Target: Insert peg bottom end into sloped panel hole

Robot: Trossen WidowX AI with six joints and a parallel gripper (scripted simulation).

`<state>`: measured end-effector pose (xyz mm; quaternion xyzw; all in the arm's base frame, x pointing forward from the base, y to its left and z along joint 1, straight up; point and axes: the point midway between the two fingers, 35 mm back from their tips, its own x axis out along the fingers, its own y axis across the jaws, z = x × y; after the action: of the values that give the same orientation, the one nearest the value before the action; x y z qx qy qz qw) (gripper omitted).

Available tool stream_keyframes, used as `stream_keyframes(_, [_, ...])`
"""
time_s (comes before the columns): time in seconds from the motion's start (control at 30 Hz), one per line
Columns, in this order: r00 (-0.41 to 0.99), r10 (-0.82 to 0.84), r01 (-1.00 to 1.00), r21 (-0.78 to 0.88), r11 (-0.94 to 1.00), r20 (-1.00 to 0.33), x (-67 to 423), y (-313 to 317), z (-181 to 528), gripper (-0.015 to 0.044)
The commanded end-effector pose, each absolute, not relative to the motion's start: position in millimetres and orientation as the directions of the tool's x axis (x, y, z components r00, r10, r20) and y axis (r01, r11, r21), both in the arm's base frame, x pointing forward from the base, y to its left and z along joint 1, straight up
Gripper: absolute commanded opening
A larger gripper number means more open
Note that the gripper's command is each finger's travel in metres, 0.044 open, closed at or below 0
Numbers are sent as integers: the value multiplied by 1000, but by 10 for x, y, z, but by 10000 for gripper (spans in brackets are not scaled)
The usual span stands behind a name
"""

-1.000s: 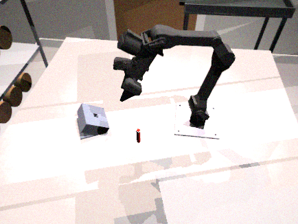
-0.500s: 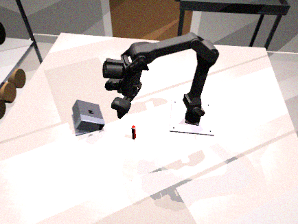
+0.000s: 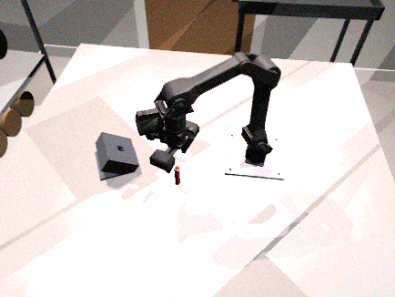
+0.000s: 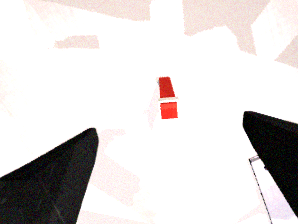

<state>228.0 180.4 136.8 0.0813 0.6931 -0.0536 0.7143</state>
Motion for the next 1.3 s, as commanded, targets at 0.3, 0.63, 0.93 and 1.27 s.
stream_keyframes(0.3, [19, 15, 210, 19, 978, -1000, 2277, 1811, 1226, 440])
stream_keyframes(0.63, [19, 15, 210, 19, 978, -1000, 2286, 1818, 1062, 440])
stream_keyframes(0.93, [19, 15, 210, 19, 978, -1000, 2287, 1818, 916, 440])
stream_keyframes(1.27, [19, 15, 210, 18, 978, -1000, 2280, 1812, 754, 440])
